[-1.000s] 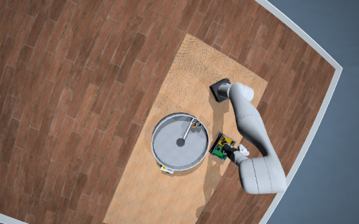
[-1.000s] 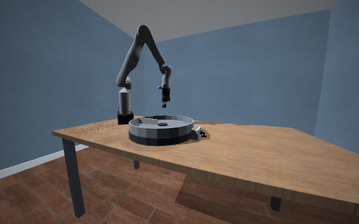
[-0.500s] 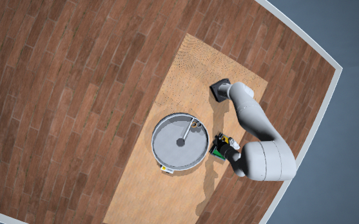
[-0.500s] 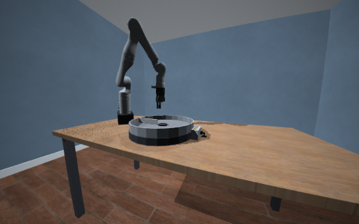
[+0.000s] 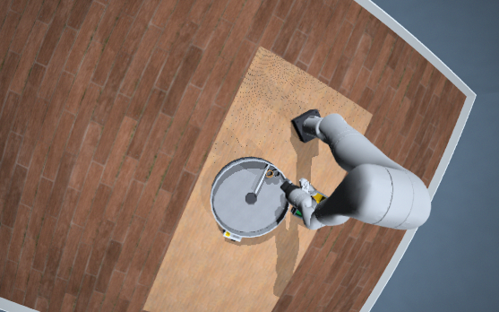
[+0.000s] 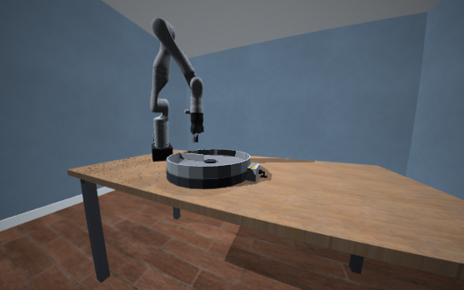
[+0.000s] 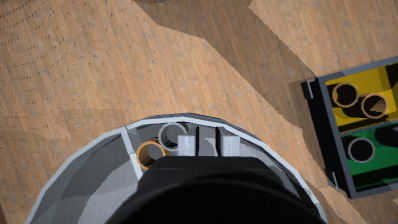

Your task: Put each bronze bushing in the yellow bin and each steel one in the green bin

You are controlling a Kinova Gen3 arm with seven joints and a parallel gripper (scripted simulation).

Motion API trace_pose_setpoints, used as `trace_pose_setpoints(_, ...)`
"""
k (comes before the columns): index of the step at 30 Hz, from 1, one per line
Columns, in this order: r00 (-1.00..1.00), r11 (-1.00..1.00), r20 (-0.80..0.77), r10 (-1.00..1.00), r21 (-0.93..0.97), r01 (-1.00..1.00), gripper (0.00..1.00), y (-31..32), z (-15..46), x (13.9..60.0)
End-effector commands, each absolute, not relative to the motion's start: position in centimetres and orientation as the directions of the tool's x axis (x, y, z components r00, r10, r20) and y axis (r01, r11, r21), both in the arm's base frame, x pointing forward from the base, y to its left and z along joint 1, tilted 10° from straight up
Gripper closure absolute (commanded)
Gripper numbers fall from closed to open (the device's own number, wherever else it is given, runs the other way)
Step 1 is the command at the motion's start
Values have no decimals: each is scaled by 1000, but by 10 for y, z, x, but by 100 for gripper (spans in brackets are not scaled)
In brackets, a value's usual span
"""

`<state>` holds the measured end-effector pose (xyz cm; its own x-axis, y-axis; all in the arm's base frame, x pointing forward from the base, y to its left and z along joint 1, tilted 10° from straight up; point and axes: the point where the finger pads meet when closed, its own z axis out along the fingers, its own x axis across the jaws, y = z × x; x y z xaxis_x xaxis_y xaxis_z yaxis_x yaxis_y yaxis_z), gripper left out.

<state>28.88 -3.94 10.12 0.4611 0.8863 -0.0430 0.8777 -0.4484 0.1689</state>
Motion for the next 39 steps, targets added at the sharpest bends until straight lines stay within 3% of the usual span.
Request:
trace_pose_setpoints(1, 505, -491, -42, 862, 175, 853, 55, -70, 105, 282)
trace_pose_setpoints(39, 505, -491, -43, 862, 176, 853, 55, -76, 61, 288)
